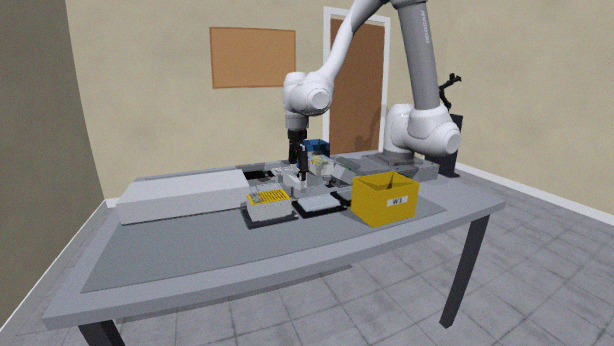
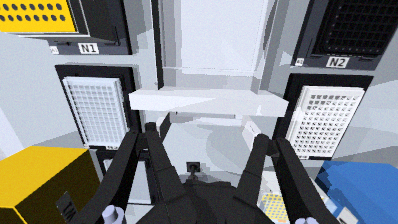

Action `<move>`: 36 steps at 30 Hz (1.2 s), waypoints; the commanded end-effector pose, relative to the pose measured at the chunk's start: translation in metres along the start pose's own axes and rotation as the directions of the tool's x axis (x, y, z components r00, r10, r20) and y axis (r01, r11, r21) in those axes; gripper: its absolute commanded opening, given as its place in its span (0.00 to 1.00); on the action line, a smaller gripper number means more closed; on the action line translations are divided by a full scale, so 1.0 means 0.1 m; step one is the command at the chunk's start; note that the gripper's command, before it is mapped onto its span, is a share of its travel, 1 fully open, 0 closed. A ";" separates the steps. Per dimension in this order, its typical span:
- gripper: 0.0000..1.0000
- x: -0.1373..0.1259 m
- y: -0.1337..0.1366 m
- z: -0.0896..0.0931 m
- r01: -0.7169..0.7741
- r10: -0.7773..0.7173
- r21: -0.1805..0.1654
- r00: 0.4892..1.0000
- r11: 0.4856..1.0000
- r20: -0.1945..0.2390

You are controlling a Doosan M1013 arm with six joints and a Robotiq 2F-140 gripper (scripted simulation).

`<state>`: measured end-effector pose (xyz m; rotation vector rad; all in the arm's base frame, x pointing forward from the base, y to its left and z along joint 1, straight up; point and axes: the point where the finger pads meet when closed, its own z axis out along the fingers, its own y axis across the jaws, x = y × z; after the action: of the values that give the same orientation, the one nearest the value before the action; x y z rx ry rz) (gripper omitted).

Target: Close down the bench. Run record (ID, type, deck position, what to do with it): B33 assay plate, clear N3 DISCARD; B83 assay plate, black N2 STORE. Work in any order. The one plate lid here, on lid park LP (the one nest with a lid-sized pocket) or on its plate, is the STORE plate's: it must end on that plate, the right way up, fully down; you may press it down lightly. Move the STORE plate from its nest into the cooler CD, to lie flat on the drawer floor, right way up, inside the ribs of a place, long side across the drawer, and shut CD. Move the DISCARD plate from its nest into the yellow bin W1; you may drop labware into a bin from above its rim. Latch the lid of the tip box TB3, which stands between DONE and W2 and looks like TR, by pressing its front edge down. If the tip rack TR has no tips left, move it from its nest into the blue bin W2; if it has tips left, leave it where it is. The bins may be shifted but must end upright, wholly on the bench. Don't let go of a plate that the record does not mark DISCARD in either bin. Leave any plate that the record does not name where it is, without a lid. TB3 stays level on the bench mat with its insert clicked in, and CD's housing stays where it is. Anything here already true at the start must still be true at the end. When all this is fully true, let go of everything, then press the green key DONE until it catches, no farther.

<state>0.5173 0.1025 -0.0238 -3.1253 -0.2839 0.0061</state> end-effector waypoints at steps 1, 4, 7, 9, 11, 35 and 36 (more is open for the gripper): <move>0.87 0.00 0.00 0.00 0.000 0.000 0.000 1.000 1.000 0.000; 0.87 0.00 0.00 0.00 0.000 0.000 0.000 1.000 1.000 0.000; 0.87 0.00 0.00 0.00 0.000 0.000 0.000 1.000 1.000 0.000; 0.87 0.00 0.00 0.00 0.000 0.000 0.000 1.000 1.000 0.000; 0.87 0.00 0.00 0.00 0.000 0.000 0.000 1.000 1.000 0.000; 0.87 0.00 0.00 -0.21 0.000 0.000 0.000 1.000 1.000 0.000; 0.87 0.00 0.00 -0.23 0.000 0.000 0.000 1.000 1.000 0.000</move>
<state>0.5172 0.1024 -0.0049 -3.1253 -0.2839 0.0066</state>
